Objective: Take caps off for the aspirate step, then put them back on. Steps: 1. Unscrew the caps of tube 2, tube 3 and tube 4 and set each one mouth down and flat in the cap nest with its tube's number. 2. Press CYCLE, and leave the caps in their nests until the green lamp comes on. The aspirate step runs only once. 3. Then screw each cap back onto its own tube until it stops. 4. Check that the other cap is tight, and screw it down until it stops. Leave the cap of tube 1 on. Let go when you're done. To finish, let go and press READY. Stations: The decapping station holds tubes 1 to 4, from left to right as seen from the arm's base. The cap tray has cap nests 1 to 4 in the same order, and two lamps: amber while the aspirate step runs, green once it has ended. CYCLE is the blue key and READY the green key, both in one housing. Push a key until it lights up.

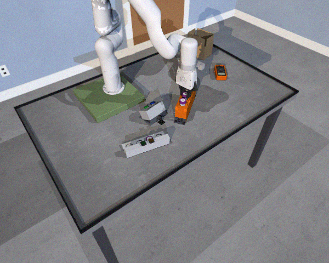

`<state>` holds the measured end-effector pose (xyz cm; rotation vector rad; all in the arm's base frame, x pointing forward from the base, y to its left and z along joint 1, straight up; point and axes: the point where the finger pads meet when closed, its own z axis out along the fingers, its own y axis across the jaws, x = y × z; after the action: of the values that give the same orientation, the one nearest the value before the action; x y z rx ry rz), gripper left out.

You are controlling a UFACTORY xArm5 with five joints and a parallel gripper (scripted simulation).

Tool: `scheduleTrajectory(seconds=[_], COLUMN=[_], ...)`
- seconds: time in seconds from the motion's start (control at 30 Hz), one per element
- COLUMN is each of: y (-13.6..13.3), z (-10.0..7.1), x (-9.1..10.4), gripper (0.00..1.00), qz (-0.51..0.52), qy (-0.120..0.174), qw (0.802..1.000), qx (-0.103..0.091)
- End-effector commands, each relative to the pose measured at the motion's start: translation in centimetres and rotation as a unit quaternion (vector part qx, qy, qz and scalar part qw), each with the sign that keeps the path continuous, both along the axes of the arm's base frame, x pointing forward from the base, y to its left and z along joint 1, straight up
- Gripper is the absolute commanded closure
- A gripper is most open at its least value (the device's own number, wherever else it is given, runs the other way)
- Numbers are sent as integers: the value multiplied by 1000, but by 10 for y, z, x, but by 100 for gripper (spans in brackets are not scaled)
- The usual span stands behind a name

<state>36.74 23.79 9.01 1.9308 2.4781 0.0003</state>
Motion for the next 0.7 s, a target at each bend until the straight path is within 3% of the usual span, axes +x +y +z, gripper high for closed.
scheduleTrajectory(seconds=[0.0, 0.2, 0.27, 0.67], y=[1, 1, 1, 1], z=[1, 1, 1, 2], x=[1, 1, 1, 1], gripper=[100, 100, 100, 100], qz=[139, 265, 265, 521], qy=[-1, -1, -1, -2], qw=[990, 964, 964, 854], qx=[1, 1, 1, 1])
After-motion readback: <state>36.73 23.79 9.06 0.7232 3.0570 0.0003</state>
